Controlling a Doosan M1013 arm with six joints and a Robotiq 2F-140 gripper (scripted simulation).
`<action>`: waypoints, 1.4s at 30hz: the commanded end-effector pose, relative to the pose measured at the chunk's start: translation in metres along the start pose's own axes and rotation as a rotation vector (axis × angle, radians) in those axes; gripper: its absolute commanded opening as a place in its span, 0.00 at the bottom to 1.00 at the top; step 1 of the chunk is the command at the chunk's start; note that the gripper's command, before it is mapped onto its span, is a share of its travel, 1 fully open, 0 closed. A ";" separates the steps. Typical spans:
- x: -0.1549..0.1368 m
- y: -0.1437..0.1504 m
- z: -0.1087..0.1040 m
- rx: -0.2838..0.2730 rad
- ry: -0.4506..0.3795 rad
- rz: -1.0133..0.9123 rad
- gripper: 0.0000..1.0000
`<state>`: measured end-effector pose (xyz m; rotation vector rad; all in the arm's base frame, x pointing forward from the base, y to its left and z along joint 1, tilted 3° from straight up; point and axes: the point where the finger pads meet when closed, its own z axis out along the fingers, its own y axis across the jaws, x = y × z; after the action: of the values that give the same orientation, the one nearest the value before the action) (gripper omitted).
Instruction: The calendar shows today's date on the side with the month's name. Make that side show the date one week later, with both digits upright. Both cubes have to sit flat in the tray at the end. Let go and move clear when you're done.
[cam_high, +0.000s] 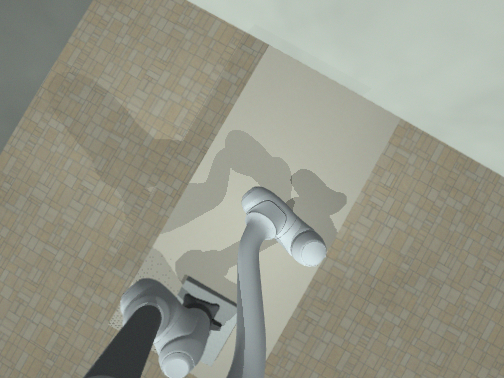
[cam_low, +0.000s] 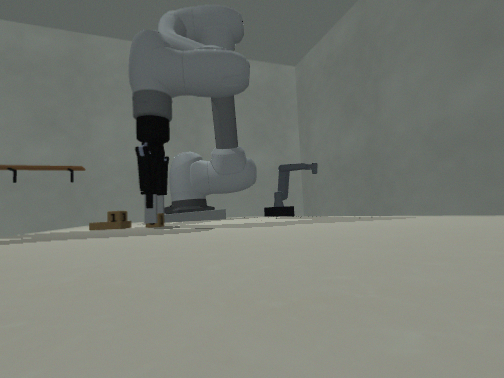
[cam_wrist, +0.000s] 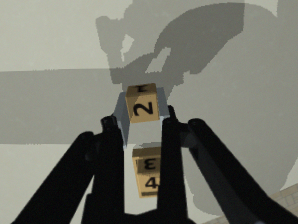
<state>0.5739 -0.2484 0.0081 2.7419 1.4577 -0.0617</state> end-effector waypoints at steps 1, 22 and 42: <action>0.000 0.000 0.000 0.000 0.000 0.000 0.25; 0.000 0.000 -0.047 0.000 0.000 0.000 0.25; 0.000 0.000 -0.100 0.000 0.000 0.000 0.25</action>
<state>0.5757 -0.2433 0.1079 2.7420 1.4577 -0.0619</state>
